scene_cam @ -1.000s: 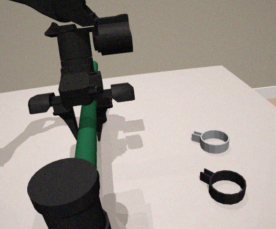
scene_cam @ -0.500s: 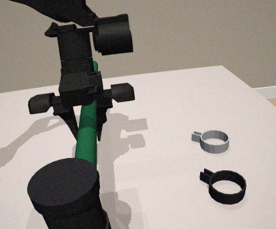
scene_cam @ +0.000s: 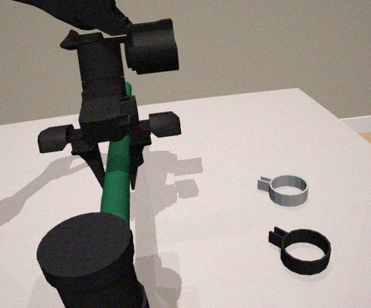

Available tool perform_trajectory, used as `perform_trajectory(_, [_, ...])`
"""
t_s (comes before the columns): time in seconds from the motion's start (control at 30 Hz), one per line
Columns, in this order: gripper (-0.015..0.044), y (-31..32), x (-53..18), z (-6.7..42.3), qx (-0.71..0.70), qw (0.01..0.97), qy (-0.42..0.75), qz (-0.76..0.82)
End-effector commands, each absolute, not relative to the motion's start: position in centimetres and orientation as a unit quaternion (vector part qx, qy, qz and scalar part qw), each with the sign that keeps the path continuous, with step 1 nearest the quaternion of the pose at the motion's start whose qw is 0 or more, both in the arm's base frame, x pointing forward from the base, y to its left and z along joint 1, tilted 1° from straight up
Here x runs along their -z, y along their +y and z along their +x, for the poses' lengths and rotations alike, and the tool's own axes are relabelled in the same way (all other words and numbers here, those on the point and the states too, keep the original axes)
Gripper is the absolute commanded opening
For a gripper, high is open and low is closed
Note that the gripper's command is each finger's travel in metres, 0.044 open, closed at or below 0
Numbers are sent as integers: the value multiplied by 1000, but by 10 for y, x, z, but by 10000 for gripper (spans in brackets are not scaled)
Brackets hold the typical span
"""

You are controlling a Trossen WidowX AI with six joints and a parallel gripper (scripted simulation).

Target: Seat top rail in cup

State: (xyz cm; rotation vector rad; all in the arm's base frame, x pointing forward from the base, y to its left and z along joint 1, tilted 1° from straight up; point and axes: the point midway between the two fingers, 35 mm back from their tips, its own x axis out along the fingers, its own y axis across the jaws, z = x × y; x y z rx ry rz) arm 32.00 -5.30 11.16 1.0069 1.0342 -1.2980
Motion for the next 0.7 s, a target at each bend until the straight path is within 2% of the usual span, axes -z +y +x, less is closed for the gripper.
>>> perform_trajectory(0.0, [0,-53,-115,319,555,567,435,426])
perform_trajectory(0.67, [0,-53,-113,320,554,565,438,426])
